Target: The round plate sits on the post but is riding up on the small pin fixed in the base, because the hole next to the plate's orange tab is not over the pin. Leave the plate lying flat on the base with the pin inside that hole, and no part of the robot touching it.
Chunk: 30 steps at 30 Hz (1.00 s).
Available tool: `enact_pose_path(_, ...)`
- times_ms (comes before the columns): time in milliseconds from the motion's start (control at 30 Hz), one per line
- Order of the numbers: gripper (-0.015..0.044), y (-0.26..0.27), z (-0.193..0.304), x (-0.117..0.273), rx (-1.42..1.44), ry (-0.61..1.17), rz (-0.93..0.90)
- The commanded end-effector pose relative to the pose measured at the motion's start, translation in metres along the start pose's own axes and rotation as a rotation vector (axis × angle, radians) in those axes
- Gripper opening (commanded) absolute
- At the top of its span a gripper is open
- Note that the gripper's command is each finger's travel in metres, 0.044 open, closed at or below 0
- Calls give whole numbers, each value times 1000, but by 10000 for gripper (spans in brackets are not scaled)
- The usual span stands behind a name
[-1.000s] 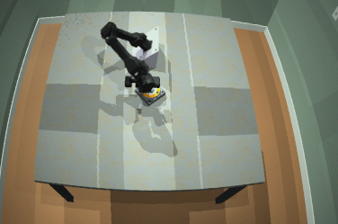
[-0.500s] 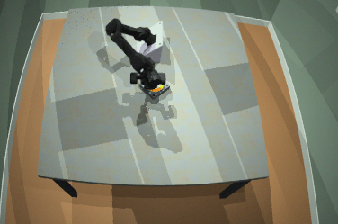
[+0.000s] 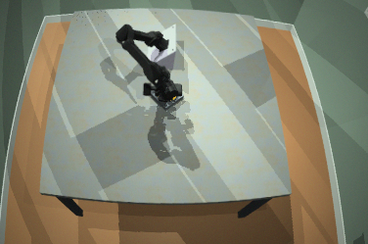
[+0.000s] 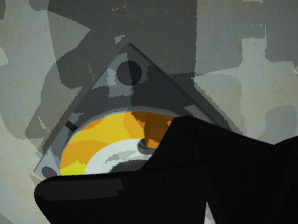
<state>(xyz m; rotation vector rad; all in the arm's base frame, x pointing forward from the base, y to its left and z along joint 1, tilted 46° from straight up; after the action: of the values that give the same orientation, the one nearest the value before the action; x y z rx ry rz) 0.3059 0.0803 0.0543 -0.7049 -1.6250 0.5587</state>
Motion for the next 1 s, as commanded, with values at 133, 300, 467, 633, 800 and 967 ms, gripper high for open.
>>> enact_pose_path(133,0,10,-2,3,-2,2,-6)
enact_pose_path(300,0,16,-3,3,-2,2,-7)
enact_pose_path(467,0,22,-3,3,-2,2,-7)
enact_pose_path(633,0,27,-2,4,-2,2,-7)
enact_pose_path(800,0,33,-1,4,-2,2,-8)
enact_pose_path(967,0,39,1,4,-2,2,-8)
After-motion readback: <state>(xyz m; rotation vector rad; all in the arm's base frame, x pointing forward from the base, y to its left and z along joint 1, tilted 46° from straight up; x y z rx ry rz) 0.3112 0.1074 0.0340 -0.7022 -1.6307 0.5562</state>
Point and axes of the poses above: the point midway between the two fingers, 35 mm back from their tips, its own x axis back along the fingers, its own y axis across the jaws, z = x × y, the point moved 9 cm from there along x, back along the fingers, and after that the axes turned 13 degrees about -x, right-handed, at the moved point
